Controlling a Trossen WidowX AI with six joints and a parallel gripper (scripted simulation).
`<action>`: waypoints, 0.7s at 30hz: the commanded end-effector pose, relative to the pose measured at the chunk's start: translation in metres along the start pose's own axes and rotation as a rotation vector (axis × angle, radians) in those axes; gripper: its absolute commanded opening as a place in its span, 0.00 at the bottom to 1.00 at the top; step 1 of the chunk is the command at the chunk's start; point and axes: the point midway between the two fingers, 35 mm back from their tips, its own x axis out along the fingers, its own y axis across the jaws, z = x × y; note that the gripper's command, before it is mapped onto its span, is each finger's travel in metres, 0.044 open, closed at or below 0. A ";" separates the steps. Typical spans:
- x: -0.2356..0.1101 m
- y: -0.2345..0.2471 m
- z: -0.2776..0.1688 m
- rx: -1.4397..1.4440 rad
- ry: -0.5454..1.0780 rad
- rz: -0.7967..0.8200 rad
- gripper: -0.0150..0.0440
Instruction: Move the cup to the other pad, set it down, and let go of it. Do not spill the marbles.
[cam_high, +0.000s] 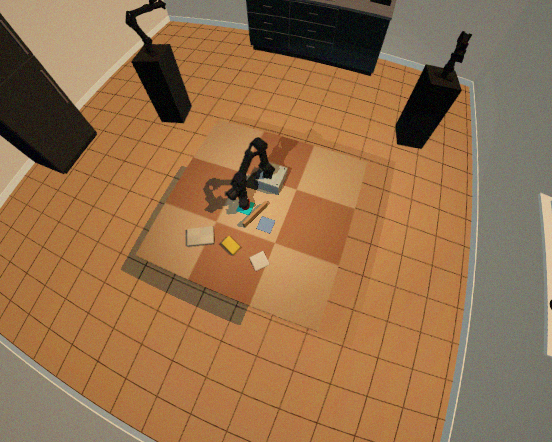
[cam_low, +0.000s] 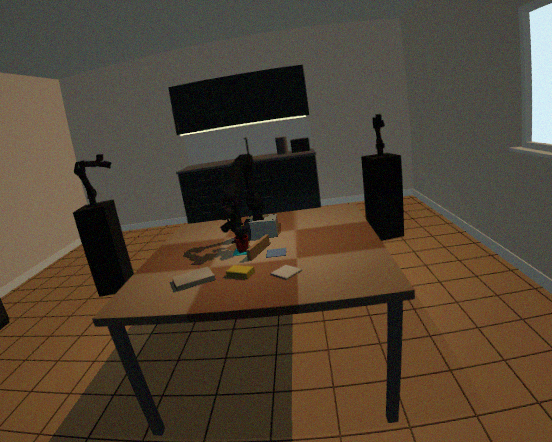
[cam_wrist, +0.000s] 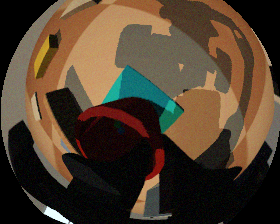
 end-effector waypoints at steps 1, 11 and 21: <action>0.005 -0.002 0.000 -0.005 -0.002 -0.006 0.25; 0.003 -0.001 -0.001 0.000 0.002 -0.001 0.25; 0.003 -0.001 -0.001 0.000 0.002 -0.001 0.47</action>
